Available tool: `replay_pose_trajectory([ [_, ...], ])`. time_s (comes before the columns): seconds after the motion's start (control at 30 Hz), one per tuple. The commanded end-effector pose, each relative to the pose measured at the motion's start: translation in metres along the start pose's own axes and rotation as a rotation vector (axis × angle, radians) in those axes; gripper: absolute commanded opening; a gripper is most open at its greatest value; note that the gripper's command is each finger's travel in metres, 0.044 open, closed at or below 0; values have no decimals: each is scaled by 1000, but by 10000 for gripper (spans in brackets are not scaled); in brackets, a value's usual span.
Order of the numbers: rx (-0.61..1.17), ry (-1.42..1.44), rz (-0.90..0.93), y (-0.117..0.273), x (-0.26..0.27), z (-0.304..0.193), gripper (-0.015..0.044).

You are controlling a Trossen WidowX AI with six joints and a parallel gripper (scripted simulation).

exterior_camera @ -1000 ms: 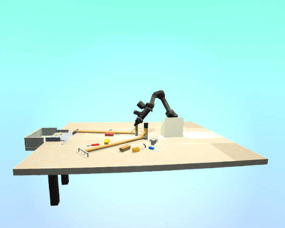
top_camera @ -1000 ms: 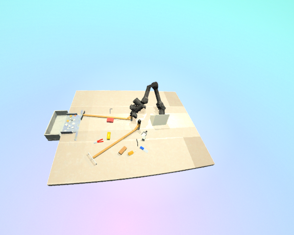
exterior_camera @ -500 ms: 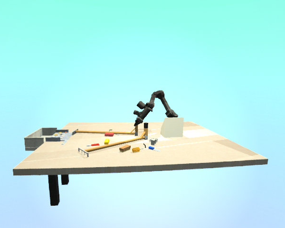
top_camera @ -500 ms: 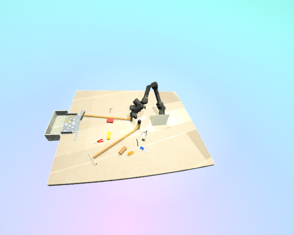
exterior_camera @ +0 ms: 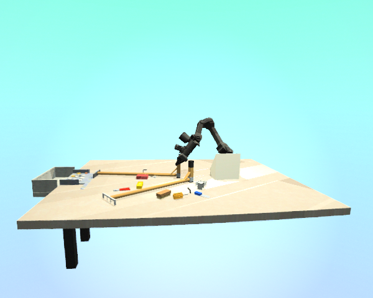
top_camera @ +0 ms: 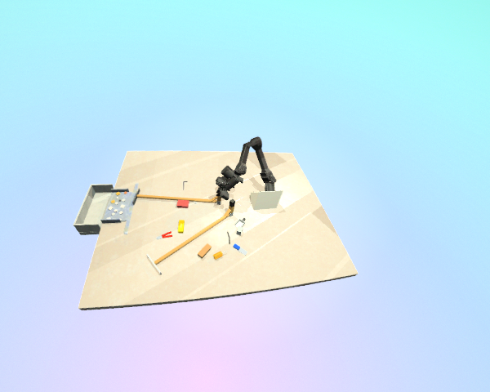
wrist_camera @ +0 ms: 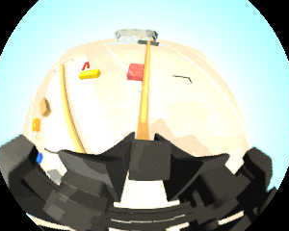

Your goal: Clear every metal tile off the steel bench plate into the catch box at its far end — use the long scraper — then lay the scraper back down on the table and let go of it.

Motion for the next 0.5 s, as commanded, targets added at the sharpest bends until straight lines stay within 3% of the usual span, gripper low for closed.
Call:
replay_pose_trajectory([
  [0.0, -5, 12, 23, 2, 8, 1, 0],
  [0.47, -1, 58, 57, 3, 21, -2, 0],
])
Point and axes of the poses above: the point midway between the two fingers, 35 mm back from their tips, its own y axis back along the fingers, its own x axis across the jaws, z = x × y, the point moved 9 cm from there along y, back along the fingers, and after that the axes turned 6 degrees about -y, right-handed, at the moved point
